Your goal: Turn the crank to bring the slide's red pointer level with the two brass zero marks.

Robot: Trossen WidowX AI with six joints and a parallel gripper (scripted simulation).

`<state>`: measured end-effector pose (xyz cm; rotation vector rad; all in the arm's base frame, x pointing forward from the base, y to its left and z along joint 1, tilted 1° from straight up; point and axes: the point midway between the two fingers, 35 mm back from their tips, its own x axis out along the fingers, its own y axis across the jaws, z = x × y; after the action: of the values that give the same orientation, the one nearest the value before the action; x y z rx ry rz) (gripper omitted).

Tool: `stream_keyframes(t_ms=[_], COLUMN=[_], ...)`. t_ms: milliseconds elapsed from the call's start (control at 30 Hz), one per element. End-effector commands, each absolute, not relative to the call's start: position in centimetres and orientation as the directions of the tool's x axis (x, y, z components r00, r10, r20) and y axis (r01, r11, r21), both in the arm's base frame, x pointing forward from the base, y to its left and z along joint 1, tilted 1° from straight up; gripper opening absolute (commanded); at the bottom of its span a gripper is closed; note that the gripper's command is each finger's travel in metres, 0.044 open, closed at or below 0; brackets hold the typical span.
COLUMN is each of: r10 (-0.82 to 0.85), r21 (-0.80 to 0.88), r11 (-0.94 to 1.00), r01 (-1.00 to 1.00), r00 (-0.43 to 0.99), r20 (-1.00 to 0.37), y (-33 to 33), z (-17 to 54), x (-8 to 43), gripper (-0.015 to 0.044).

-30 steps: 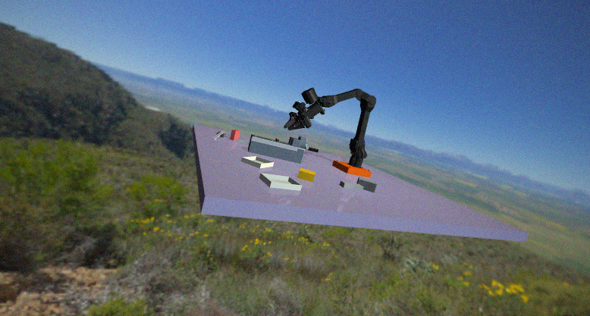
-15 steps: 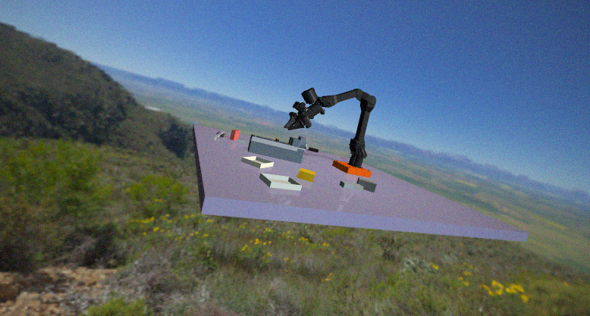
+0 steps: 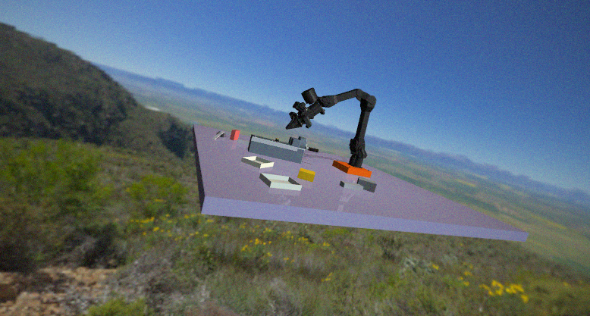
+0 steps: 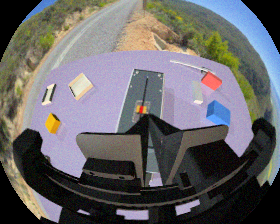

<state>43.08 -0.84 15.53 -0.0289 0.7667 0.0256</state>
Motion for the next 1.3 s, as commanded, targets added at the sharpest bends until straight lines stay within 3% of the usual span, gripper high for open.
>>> stream_keyframes(t_ms=[0,267,833,867,1267], r10=[0.013,0.013,0.013,0.013,0.013], r21=[-0.017,-0.017,-0.017,-0.017,-0.017], r11=[0.999,0.999,0.999,0.999,0.999], r01=[-0.034,-0.034,-0.034,-0.034,-0.034], r00=[0.720,0.720,0.720,0.720,0.720], r20=[-0.694,-0.694,-0.694,-0.694,-0.694], y=[-0.84,-0.84,-0.84,-0.84,-0.84], z=[15.53,15.53,15.53,15.53,15.53], x=[43.08,43.08,43.08,43.08,43.08], gripper=[0.0000,0.0000,0.0440,0.0440,0.0125])
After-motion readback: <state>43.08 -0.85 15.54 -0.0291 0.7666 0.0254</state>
